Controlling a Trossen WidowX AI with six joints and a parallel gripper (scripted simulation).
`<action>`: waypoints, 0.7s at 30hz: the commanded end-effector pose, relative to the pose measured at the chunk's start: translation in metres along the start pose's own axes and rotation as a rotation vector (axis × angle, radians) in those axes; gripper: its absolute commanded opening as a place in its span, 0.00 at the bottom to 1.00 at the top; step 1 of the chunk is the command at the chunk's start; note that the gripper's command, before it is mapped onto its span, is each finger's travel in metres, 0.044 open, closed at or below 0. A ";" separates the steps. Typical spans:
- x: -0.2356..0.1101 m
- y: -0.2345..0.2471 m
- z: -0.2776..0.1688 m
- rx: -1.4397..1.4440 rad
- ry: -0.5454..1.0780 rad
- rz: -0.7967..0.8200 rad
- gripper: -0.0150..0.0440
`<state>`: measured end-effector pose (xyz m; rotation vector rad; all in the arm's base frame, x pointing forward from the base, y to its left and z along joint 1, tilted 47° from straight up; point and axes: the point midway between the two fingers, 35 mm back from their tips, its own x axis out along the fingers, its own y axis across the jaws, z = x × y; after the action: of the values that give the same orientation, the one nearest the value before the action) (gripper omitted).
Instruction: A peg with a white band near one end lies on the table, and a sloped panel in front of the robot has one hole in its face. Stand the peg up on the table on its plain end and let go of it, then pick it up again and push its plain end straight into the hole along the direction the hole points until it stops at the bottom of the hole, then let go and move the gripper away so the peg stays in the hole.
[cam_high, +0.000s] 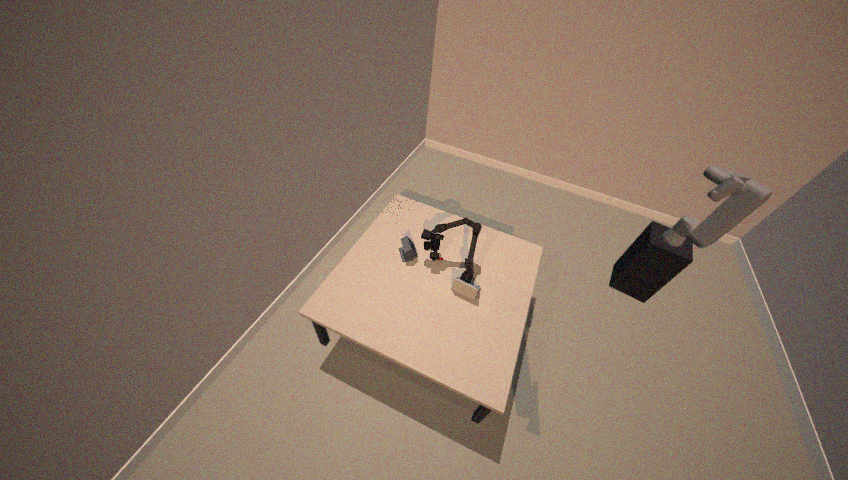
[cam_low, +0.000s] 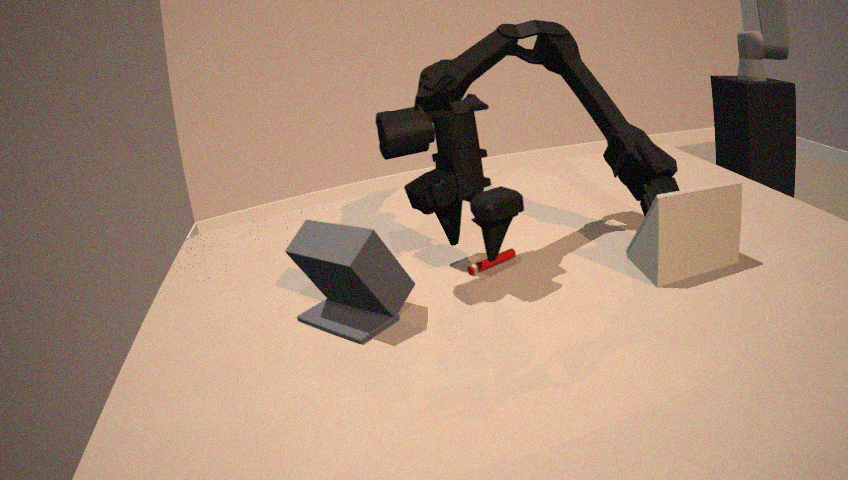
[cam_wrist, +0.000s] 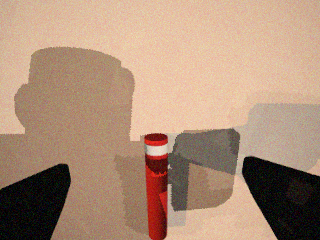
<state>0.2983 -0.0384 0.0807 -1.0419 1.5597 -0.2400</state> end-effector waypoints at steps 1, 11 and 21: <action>0.008 0.000 -0.001 -0.003 0.005 -0.002 1.00; 0.024 0.000 -0.003 -0.002 0.007 -0.005 1.00; 0.027 0.000 -0.004 -0.002 0.007 -0.006 0.73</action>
<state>0.2975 -0.0587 0.0638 -1.0446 1.5626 -0.2454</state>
